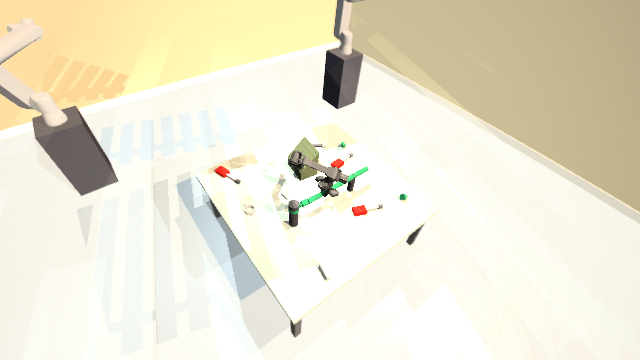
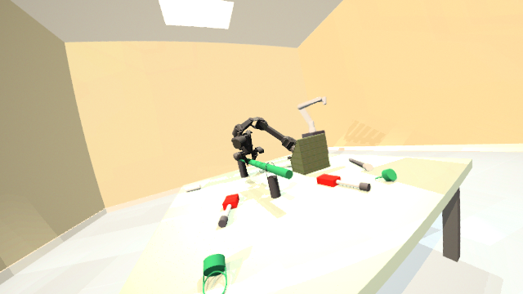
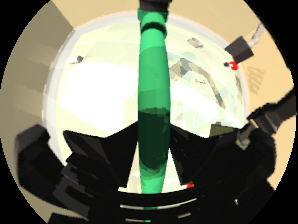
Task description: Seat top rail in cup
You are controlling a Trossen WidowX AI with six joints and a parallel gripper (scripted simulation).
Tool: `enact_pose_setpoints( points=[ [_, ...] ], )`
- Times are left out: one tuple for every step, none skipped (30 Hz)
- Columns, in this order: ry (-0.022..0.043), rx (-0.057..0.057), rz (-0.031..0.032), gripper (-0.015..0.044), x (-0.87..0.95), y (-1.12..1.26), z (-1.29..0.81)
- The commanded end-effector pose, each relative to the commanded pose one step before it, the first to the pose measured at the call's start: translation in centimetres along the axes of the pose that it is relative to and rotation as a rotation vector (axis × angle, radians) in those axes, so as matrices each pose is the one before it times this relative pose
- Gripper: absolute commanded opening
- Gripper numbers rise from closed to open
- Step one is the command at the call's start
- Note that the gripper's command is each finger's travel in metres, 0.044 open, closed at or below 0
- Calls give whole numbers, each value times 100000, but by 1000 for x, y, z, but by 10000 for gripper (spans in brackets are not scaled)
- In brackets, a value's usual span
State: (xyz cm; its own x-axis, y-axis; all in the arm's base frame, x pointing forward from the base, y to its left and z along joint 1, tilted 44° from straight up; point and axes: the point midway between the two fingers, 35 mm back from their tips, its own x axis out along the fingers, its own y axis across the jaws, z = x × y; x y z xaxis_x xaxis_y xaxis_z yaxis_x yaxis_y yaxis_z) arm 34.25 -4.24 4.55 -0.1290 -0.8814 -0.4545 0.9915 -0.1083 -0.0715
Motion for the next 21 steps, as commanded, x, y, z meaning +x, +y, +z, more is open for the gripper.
enact_pose_setpoints(
  points=[
    [-527,800,843,0,131,37,1268],
    [15,-44,-86,0,76,-24,144],
    [12,-36,-71,0,63,-20,118],
    [7,-22,-43,0,38,-12,71],
    [2,-7,-14,0,13,-4,24],
    [0,0,0,0,0,0,0],
    [0,0,0,0,0,0,0],
    [0,0,0,0,0,0,0],
    [0,0,0,0,0,0,0],
    [0,0,0,0,0,0,0],
    [0,0,0,0,0,0,0],
    [0,0,0,0,0,0,0],
    [0,0,0,0,0,0,0],
    [0,0,0,0,0,0,0],
    [0,0,0,0,0,0,0],
    [0,0,0,0,0,0,0],
    [0,0,0,0,0,0,0],
    [0,0,0,0,0,0,0],
    [0,0,0,0,0,0,0],
    [0,0,0,0,0,0,0],
    [0,0,0,0,0,0,0]
  ],
)
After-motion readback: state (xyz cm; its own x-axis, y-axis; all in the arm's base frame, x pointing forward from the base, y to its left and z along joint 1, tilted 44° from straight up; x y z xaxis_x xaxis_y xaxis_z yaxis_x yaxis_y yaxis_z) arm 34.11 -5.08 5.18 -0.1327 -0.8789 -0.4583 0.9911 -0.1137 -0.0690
